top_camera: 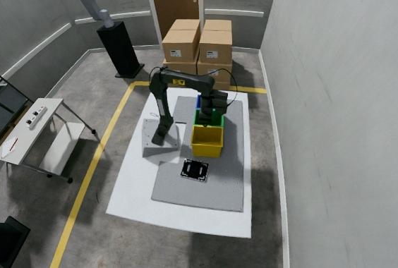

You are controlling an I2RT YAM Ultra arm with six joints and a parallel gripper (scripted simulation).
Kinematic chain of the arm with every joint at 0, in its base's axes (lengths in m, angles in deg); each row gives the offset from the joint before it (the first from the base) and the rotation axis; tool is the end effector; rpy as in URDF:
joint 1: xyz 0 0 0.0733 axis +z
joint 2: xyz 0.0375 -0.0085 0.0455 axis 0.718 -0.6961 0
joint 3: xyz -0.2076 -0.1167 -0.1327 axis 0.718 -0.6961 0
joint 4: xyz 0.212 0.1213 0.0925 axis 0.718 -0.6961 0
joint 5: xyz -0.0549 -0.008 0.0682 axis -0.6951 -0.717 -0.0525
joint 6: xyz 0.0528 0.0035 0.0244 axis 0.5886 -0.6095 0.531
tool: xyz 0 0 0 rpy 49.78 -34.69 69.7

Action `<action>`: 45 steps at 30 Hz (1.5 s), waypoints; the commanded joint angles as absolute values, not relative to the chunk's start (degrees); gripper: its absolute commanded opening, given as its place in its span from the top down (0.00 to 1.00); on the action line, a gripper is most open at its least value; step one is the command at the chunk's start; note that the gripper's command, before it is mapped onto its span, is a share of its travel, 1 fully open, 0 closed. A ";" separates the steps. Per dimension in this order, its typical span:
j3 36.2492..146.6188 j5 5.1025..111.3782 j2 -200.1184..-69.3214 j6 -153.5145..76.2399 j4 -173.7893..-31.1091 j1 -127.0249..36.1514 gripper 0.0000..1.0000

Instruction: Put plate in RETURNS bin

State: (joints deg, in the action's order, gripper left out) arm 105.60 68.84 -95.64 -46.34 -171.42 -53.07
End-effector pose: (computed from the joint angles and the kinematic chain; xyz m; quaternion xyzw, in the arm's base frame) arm 0.1661 -0.0118 0.3869 -0.0223 0.9778 0.0689 0.1967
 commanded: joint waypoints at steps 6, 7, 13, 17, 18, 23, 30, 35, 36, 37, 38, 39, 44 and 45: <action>105.03 73.41 -95.59 -57.10 -173.05 -61.67 0.18; 104.83 73.83 -95.93 -58.23 -173.20 -62.85 0.18; 104.03 75.94 -97.43 -65.02 -173.34 -69.73 0.18; 104.62 77.12 -97.97 -69.38 -173.21 -74.04 0.18; 105.06 77.45 -98.44 -70.47 -173.49 -75.12 0.18; 105.88 78.09 -98.89 -72.07 -174.11 -76.48 0.18; 105.87 78.15 -97.27 -72.20 -174.18 -76.48 0.18; 105.88 78.17 -97.27 -72.22 -174.15 -76.51 0.18; 105.88 78.17 -97.27 -72.23 -174.10 -76.51 0.18; 105.88 78.17 -97.27 -72.23 -174.10 -76.51 0.18; 105.88 78.17 -97.27 -72.23 -174.10 -76.51 0.18; 105.88 78.10 -97.28 -72.23 -174.10 -76.51 0.18; 105.88 78.09 -97.28 -72.23 -174.10 -76.51 0.18; 105.88 78.09 -97.28 -72.23 -174.10 -76.51 0.18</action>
State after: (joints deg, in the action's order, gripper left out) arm 104.07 77.56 -98.92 -71.52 -173.52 -75.45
